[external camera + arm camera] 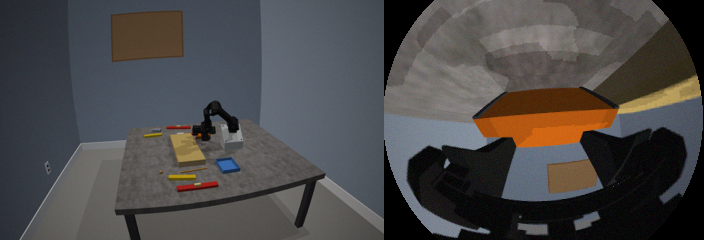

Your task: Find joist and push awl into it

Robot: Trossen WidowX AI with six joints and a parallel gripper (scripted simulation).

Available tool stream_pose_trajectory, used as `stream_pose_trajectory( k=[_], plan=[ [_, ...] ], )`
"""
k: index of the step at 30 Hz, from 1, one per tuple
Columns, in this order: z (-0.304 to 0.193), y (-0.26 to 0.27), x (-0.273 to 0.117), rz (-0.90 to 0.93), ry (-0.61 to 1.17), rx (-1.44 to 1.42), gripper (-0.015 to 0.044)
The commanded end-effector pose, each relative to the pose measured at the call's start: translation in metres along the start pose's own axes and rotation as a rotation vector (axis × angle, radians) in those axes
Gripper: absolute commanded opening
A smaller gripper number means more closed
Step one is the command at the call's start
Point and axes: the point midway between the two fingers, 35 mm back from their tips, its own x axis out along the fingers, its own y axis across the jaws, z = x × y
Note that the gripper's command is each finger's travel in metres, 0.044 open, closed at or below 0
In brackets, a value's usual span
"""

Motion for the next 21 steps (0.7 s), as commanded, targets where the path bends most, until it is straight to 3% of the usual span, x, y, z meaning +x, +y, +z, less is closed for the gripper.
stream_pose_trajectory(
  k=[1, 9, 21],
  plan=[
    [0.0010, -0.0002, 0.0007, -0.001, 0.003, 0.002, 0.0184],
    [0.0052, 0.0001, -0.0005, 0.001, 0.001, -0.002, 0.0378],
    [0.0072, 0.0005, -0.0023, 0.001, 0.001, -0.002, 0.0378]
  ],
)
